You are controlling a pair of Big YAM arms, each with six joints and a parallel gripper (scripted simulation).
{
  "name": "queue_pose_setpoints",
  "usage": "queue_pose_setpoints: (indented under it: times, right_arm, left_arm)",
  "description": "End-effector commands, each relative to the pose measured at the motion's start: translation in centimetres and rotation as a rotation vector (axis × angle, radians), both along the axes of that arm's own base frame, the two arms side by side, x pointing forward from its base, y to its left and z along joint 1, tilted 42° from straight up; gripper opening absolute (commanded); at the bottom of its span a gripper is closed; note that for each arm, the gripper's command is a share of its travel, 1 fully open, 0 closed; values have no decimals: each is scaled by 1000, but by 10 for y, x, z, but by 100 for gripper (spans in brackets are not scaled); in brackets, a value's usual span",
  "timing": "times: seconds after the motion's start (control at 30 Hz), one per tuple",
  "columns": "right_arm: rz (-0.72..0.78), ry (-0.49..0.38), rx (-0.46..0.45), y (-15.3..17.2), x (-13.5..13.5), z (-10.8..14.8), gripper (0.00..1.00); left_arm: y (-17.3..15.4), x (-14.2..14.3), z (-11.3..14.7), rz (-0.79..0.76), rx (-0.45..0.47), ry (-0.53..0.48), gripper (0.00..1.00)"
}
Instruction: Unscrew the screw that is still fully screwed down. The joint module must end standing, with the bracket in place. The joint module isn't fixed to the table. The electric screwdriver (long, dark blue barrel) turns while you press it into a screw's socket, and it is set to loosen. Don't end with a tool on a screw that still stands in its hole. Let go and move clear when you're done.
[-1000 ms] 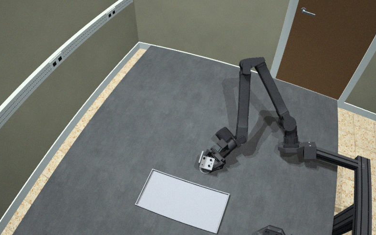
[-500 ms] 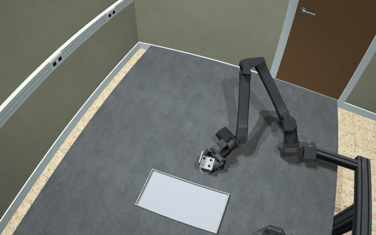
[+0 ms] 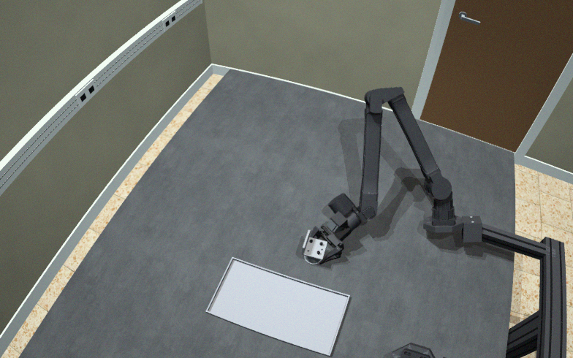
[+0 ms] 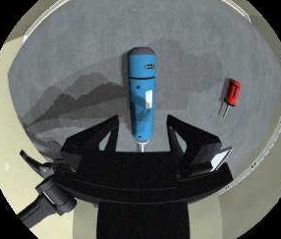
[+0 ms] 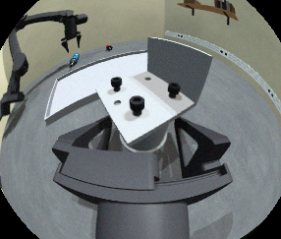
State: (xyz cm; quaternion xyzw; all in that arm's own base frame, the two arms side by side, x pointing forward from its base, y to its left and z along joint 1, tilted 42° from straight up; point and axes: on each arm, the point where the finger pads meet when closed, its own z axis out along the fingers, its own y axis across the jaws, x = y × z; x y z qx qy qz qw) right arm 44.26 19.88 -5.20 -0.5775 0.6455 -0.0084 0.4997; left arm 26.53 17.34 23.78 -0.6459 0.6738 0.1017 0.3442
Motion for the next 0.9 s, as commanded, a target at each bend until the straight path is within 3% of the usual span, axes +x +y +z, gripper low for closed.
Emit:
queue_pose_setpoints:
  times: [0.0,0.53,0.57,0.87]
  right_arm:
    - [2,-13,8,3,2,5,86]
    - [2,-13,8,3,2,5,86]
    - [-5,-28,22,1,2,14,86]
    - [-1,-28,5,-11,-8,18,86]
  left_arm:
    - [0,4,13,1,5,-22,65]
    - [0,4,13,1,5,-22,65]
    - [0,4,13,1,5,-22,65]
    - [0,4,13,1,5,-22,65]
